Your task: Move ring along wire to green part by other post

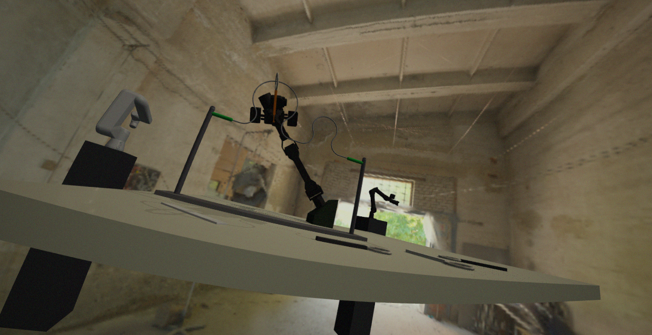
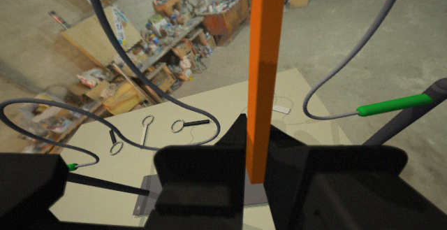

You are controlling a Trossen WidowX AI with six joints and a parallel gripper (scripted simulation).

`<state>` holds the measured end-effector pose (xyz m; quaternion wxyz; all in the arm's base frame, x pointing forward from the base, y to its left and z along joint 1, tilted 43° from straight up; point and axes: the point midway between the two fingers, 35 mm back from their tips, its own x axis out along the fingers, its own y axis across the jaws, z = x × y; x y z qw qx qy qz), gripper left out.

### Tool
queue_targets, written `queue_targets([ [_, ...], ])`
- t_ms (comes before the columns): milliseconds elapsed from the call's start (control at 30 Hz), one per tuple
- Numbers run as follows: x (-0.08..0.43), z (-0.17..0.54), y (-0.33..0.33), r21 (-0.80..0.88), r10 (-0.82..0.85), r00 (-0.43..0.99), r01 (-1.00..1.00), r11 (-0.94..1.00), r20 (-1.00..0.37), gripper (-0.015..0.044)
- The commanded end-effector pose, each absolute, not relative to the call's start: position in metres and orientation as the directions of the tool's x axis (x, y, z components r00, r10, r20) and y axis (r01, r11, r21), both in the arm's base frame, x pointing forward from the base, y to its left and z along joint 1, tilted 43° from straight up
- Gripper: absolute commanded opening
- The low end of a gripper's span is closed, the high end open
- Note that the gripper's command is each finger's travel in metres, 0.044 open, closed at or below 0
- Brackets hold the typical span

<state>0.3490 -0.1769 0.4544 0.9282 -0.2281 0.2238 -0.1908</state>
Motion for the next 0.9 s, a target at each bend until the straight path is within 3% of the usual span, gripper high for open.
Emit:
queue_targets([
  [0,0.347,0.458,-0.177,-0.557,-0.475,0.826,0.25,0.792,-0.305,-0.015],
  [867,0.345,0.466,-0.188,-0.794,-0.559,0.809,0.217,0.568,-0.179,-0.015],
])
